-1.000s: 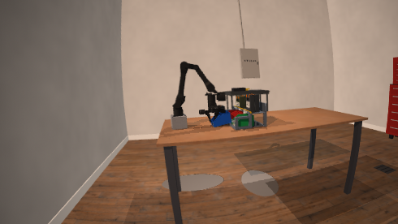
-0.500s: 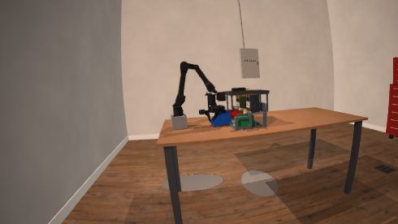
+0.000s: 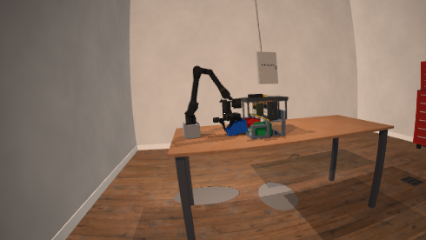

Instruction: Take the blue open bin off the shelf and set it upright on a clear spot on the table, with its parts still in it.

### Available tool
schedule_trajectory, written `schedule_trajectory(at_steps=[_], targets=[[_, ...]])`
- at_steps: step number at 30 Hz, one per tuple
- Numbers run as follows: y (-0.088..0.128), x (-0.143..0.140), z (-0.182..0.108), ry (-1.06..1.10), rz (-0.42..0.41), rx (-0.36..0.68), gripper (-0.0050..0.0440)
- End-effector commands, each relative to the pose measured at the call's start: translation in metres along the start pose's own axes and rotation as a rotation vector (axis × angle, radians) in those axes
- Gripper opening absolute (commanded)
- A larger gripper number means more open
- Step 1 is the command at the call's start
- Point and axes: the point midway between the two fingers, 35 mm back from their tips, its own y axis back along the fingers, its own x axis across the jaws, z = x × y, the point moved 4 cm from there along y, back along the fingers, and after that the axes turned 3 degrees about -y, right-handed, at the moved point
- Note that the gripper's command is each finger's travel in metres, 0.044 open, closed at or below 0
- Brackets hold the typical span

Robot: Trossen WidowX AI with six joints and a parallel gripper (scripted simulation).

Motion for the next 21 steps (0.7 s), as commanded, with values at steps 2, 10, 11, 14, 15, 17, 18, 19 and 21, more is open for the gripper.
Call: schedule_trajectory(at_steps=[2, 10, 11, 14, 15, 17, 18, 19, 21], targets=[[0.004, 0.003, 0.0, 0.0, 0.018, -0.002, 0.015], [0.004, 0.003, 0.0, 0.0, 0.018, -0.002, 0.015], [0.004, 0.003, 0.0, 0.0, 0.018, -0.002, 0.015], [0.015, 0.003, 0.0, 0.0, 0.018, -0.002, 0.015], [0.026, 0.003, 0.0, 0.0, 0.019, -0.003, 0.015], [0.048, 0.002, 0.0, 0.0, 0.02, -0.003, 0.015], [0.059, 0.002, 0.0, -0.001, 0.021, -0.003, 0.015], [0.059, 0.002, 0.0, -0.001, 0.021, -0.003, 0.015], [0.059, 0.002, 0.0, -0.001, 0.021, -0.003, 0.015]])
